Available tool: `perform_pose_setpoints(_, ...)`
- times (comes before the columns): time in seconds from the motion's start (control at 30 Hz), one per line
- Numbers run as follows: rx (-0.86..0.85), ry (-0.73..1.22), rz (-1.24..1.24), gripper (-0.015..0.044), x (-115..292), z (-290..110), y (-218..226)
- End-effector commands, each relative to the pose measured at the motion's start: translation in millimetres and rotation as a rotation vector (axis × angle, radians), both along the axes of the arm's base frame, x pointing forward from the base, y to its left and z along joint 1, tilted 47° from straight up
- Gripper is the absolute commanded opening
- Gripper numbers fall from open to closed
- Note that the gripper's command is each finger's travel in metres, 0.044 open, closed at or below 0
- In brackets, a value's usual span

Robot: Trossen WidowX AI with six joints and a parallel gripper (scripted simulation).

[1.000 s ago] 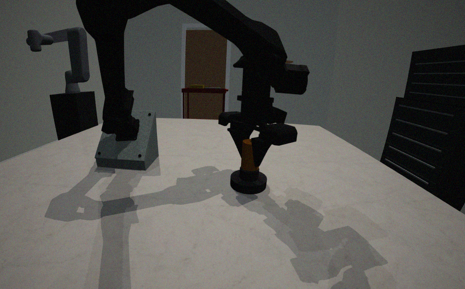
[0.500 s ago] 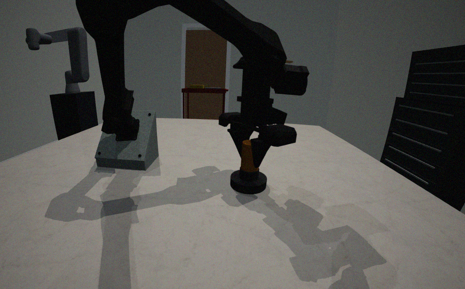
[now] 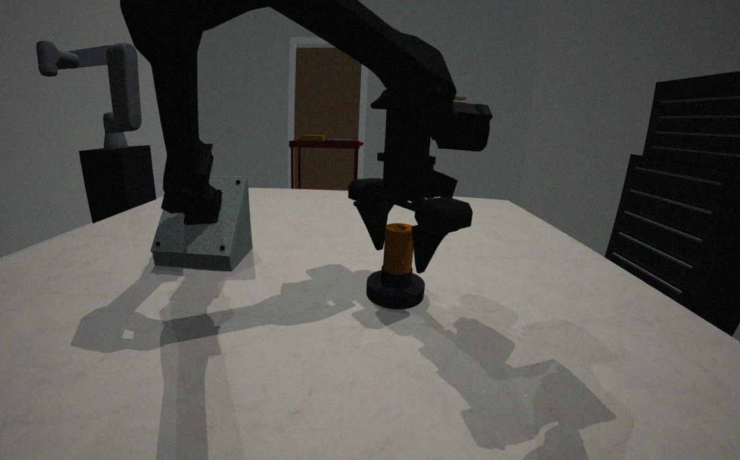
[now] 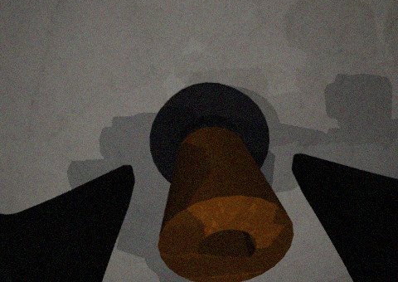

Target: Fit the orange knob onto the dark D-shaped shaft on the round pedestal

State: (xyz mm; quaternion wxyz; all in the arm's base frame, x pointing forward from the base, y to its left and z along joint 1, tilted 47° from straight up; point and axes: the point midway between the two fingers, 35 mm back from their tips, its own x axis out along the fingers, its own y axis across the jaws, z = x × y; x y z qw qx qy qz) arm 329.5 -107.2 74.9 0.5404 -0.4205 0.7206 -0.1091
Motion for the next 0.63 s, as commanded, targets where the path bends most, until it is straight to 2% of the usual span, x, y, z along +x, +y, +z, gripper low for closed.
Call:
perform_pose_setpoints(0.0, 0.0, 0.004, 0.003, 0.044, 0, 0, 0)
perform_pose_setpoints(0.1, 0.003, 0.003, 0.003, 0.044, 2, 7, 7)
perform_pose_setpoints(0.3, 0.005, 0.001, 0.0, 0.044, 6, 62, 67)
perform_pose_setpoints(0.6, 0.004, 0.001, 0.0, 0.044, 9, 64, 69)
